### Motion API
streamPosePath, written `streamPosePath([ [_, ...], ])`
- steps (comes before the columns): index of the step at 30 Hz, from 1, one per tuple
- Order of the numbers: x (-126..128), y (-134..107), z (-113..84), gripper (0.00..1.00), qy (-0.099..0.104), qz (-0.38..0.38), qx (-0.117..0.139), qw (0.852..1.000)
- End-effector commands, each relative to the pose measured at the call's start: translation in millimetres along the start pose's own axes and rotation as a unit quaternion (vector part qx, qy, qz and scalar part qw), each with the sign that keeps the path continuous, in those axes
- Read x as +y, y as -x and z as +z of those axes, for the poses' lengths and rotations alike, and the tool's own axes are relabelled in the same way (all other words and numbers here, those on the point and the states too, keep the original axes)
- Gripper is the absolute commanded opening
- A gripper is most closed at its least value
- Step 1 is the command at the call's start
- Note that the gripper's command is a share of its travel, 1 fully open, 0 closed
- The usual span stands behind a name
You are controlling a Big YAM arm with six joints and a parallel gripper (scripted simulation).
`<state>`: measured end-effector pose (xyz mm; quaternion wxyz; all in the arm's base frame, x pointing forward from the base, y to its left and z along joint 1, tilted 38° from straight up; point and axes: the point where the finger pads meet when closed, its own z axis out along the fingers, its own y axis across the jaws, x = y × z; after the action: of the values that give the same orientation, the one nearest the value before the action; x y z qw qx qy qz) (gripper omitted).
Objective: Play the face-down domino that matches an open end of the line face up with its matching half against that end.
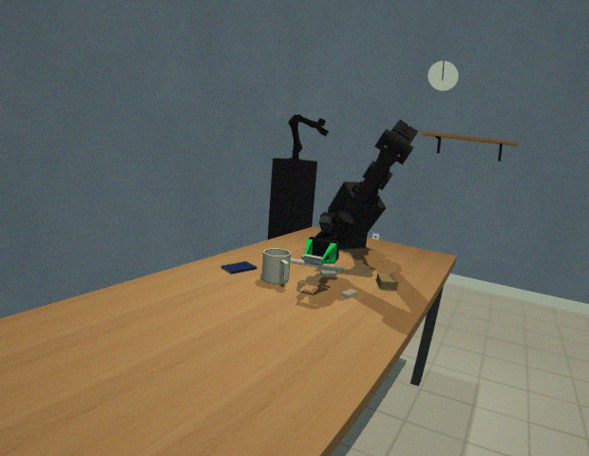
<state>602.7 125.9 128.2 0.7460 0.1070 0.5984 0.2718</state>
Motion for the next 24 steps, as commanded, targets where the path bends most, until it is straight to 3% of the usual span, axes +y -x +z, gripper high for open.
streamPosePath([
  [1, -0.3, -1.0, 1.6, 0.53, 0.0, 0.0, -0.001, 1.0],
  [5, 0.3, 1.5, 1.0, 0.53, 0.0, 0.0, -0.003, 1.0],
  [24, -0.7, -29.8, -2.6, 0.53, -0.002, 0.0, 0.011, 1.0],
])
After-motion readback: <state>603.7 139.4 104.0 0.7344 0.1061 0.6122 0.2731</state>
